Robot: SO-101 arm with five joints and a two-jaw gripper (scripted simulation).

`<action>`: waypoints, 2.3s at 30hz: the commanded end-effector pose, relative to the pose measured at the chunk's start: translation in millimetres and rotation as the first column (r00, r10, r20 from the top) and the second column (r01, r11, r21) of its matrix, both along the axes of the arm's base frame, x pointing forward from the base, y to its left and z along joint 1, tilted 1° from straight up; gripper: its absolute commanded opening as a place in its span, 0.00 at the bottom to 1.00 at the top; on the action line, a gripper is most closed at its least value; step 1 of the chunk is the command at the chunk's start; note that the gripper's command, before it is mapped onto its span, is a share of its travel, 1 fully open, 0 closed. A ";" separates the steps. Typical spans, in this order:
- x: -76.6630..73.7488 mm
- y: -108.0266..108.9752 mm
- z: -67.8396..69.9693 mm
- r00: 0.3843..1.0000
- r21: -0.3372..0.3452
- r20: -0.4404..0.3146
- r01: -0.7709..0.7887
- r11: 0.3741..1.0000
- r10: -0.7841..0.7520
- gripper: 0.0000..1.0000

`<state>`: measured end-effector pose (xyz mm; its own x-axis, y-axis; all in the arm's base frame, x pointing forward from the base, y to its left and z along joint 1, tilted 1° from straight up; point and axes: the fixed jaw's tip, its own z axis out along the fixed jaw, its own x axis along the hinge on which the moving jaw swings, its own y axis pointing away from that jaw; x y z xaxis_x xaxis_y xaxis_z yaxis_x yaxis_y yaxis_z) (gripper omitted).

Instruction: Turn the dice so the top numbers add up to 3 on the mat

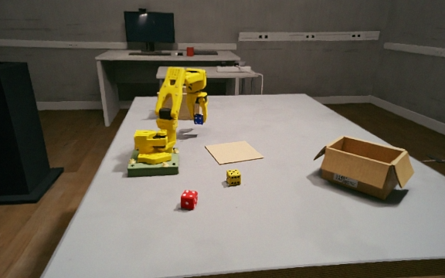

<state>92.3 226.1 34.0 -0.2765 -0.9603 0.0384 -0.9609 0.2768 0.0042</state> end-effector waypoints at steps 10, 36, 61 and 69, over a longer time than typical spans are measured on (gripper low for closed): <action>-0.6 -0.3 7.1 0.905 0.029 0.007 -0.425 0.905 0.425 0.00; 2.9 -5.5 7.1 0.310 0.037 0.004 -0.950 0.310 0.951 0.00; 4.1 -6.2 7.1 0.144 0.038 0.005 -0.989 0.144 0.990 0.00; 4.8 -7.7 6.0 0.149 0.038 0.005 -0.988 0.149 0.989 0.00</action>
<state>96.9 217.1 34.8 0.9045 -0.4265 0.0023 -0.4263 -0.9039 0.0358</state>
